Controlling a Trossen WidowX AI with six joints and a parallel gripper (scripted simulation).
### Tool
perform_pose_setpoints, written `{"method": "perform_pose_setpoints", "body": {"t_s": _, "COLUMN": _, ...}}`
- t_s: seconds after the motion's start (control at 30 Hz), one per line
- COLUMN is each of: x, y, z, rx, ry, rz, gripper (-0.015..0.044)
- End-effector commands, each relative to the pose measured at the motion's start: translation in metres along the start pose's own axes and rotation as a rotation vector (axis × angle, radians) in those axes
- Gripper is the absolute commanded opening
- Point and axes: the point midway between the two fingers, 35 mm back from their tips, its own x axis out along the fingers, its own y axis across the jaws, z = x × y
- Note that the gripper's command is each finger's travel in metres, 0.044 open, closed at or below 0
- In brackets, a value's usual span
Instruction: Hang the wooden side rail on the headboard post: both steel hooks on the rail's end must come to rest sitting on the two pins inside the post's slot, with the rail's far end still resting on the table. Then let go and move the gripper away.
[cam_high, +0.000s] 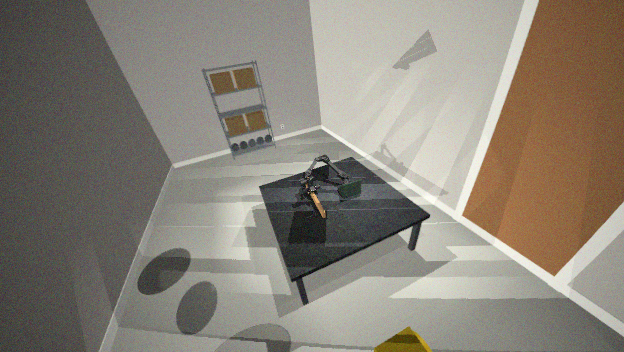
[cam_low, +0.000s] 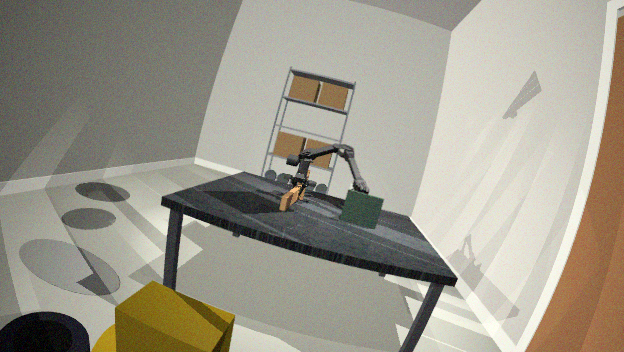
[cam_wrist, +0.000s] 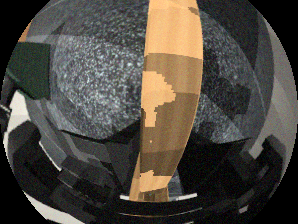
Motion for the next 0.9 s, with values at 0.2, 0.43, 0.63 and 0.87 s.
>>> {"method": "perform_pose_setpoints", "body": {"t_s": 0.2, "x": 0.0011, "y": -0.0011, "z": -0.0014, "rx": 0.004, "ry": 0.011, "rz": -0.006, "gripper": 0.0}}
{"method": "perform_pose_setpoints", "body": {"t_s": 0.43, "x": 0.0023, "y": -0.0011, "z": -0.0015, "rx": 0.004, "ry": 0.011, "rz": -0.006, "gripper": 0.0}}
{"method": "perform_pose_setpoints", "body": {"t_s": 0.63, "x": 0.0033, "y": -0.0011, "z": -0.0015, "rx": 0.004, "ry": 0.011, "rz": -0.006, "gripper": 0.0}}
{"method": "perform_pose_setpoints", "body": {"t_s": 0.87, "x": 0.0044, "y": -0.0011, "z": -0.0015, "rx": 0.004, "ry": 0.011, "rz": -0.006, "gripper": 0.0}}
